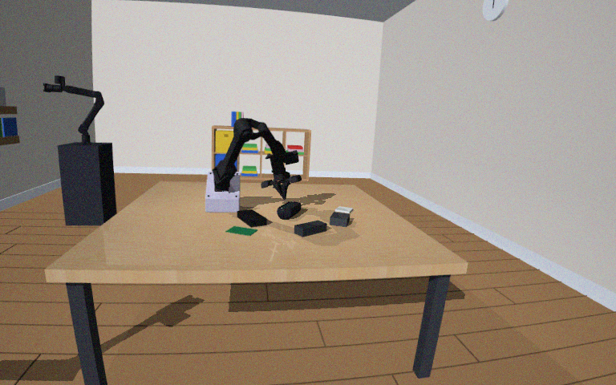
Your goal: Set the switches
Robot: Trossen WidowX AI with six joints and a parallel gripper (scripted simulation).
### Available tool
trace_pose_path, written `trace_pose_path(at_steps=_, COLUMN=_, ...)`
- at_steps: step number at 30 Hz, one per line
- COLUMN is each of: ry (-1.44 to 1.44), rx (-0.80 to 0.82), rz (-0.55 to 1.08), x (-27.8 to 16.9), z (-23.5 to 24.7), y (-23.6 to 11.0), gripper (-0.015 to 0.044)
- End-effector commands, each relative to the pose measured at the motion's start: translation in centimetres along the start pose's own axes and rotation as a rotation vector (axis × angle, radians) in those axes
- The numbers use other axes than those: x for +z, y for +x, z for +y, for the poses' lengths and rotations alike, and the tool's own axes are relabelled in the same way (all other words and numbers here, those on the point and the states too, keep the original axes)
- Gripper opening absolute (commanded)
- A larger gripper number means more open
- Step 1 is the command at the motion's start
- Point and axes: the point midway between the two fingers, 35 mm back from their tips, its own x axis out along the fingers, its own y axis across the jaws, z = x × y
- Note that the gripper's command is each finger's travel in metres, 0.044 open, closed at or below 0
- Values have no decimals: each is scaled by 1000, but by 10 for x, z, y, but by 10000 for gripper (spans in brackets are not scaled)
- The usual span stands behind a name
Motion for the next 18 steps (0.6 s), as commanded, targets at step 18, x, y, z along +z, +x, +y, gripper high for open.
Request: trace_pose_path(at_steps=18, ry=42, rx=-25, rz=-5, x=0, z=11, y=18, gripper=0)
